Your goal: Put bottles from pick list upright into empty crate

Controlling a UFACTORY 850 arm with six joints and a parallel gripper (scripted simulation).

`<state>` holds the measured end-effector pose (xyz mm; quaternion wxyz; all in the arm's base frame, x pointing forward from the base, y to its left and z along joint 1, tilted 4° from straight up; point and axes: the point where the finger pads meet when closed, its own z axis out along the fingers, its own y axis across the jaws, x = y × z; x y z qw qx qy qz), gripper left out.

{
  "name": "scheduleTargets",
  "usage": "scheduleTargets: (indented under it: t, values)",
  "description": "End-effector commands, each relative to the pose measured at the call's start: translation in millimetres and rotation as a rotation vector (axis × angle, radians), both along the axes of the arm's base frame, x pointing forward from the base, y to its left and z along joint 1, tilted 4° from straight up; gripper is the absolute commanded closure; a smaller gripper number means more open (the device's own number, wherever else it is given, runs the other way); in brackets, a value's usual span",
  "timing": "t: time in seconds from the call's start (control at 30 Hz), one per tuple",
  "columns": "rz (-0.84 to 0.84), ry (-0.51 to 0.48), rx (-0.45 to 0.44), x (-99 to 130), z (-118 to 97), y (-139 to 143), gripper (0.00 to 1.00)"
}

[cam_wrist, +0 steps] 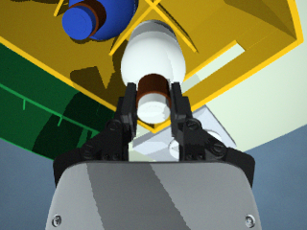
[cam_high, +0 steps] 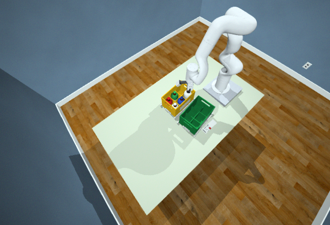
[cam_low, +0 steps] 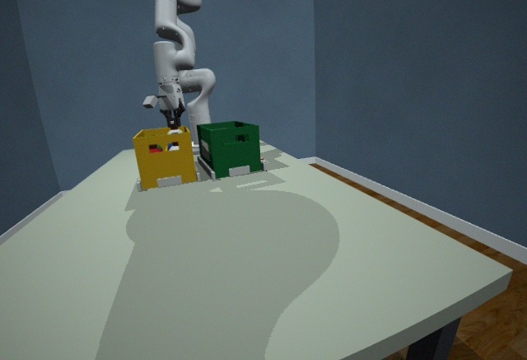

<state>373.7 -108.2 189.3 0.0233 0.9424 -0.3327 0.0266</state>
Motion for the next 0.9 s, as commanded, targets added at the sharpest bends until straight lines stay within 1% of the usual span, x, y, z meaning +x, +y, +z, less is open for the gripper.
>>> scheduleTargets:
  t: [0.0, 0.87]
  values:
    - [0.0, -0.002, 0.0, 1, 6, 0, 1.0]
    - [0.0, -0.002, 0.0, -1, 46, 3, 1.0]
